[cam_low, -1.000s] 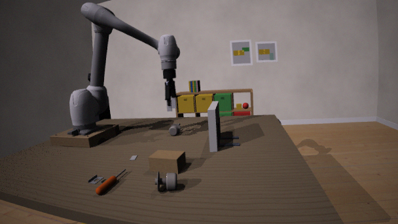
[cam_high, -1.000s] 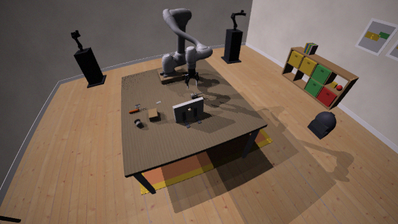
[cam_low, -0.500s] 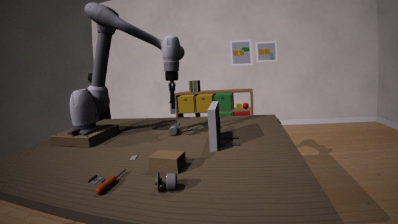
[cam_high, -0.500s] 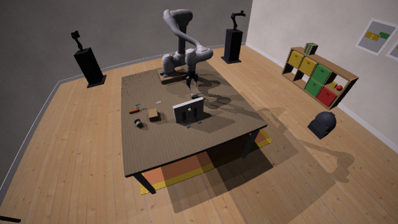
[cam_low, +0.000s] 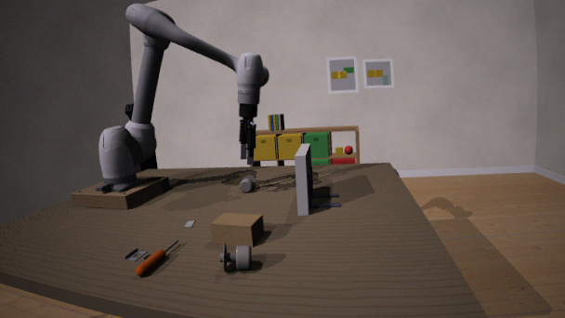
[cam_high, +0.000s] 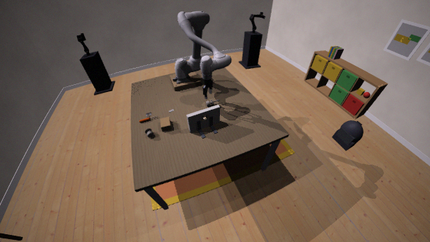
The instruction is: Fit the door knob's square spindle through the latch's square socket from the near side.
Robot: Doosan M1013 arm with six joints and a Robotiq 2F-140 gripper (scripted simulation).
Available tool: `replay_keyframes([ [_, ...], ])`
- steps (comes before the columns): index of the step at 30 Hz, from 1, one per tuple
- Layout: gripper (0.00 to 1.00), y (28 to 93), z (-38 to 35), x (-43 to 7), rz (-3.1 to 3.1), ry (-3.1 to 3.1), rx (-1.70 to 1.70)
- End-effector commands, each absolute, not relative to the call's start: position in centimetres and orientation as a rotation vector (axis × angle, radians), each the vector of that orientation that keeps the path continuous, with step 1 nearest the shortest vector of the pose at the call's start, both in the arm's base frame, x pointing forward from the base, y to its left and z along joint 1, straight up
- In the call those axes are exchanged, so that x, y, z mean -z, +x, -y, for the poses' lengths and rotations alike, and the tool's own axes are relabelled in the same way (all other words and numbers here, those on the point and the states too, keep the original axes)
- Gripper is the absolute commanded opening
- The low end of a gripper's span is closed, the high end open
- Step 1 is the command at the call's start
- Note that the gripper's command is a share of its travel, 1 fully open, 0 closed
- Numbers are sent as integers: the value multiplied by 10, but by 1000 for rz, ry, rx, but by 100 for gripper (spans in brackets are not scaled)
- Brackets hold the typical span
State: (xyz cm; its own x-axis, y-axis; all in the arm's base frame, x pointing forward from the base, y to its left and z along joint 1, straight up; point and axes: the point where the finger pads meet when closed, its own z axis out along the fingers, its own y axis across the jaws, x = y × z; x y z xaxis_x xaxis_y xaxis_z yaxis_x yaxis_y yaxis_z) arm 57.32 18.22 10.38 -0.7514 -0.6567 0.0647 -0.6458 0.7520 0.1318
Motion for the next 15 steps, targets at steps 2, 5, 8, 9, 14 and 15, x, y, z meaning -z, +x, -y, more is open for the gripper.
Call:
replay_keyframes([
  [2,57,574,-182,-102,2734,1249,192],
  [5,57,578,-183,-95,2727,1261,194],
  [8,57,578,-183,-95,2703,1299,199],
  [9,57,578,-183,-94,2677,1338,205],
  [14,57,579,-183,-92,2531,1543,240],
  [15,57,579,-183,-92,2531,1543,240],
])
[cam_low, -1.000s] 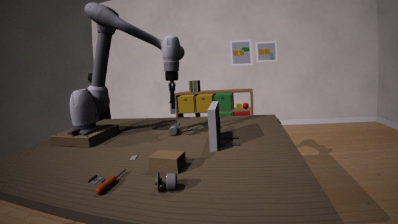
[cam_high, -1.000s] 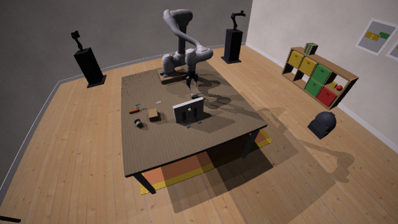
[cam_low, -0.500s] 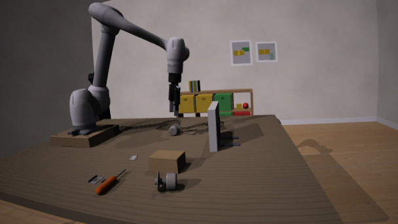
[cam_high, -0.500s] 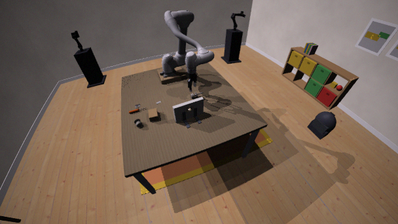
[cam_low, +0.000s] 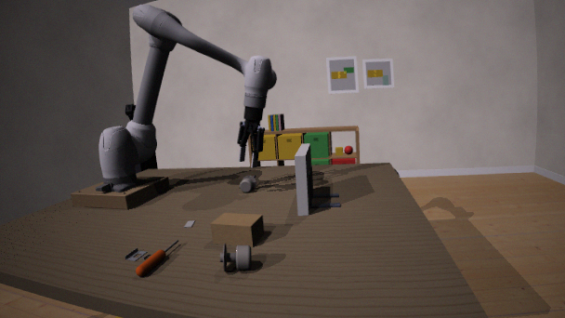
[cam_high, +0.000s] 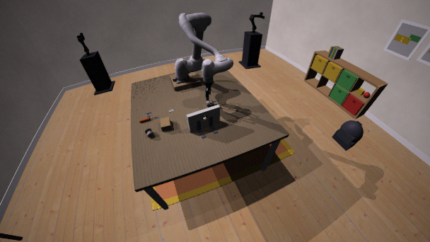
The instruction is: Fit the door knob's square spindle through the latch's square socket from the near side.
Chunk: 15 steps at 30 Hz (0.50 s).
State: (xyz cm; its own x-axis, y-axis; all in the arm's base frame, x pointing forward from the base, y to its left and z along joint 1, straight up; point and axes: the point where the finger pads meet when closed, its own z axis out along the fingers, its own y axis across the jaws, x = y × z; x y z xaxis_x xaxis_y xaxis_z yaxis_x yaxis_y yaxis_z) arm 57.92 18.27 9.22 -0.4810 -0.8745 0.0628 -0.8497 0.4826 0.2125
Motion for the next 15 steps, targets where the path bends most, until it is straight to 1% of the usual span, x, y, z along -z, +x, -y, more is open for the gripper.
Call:
replay_keyframes([
  [1,57,580,-183,-92,2503,1579,248],
  [6,57,583,-183,-84,2486,1600,251],
  [15,57,589,-184,-74,2227,1880,299],
])
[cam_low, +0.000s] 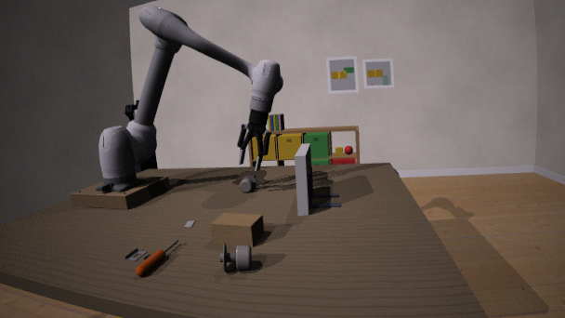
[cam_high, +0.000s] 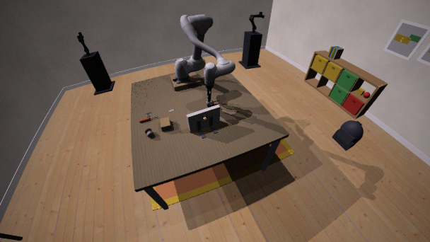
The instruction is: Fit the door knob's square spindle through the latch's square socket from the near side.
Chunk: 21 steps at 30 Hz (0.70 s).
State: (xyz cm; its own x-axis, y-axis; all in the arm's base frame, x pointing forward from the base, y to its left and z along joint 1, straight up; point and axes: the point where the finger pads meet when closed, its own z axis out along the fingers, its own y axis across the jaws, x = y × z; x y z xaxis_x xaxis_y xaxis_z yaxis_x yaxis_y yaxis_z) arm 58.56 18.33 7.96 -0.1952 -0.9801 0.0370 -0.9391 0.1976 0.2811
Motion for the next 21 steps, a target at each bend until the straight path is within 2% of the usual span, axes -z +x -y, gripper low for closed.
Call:
replay_keyframes([
  [1,57,589,-184,-74,2227,1880,299],
  [12,57,591,-184,-70,1933,2128,342],
  [21,57,594,-184,-62,1926,2134,343],
])
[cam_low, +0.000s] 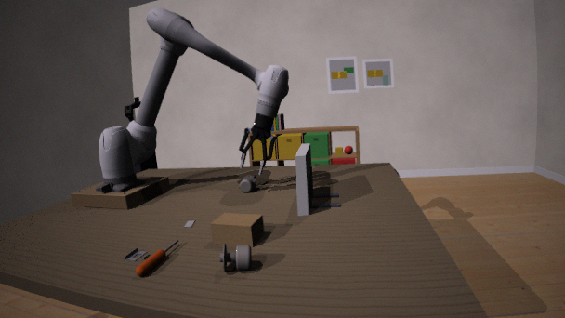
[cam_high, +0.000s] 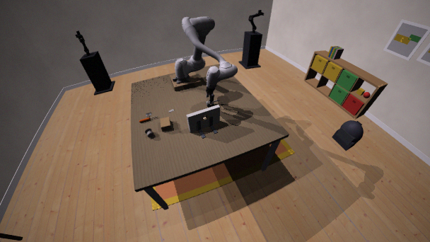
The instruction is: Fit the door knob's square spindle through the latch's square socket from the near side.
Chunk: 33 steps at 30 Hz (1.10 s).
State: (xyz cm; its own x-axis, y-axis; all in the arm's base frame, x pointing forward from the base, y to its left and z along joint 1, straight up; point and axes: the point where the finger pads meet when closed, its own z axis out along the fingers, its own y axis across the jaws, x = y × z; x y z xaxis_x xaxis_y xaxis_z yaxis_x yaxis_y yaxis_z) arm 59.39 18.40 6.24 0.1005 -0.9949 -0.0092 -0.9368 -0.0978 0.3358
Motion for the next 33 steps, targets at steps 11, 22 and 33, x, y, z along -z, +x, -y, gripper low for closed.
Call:
replay_keyframes([
  [11,57,587,-183,-42,1926,2134,343],
  [22,57,585,-183,-37,1926,2134,343],
  [33,57,579,-183,-20,1926,2134,343],
])
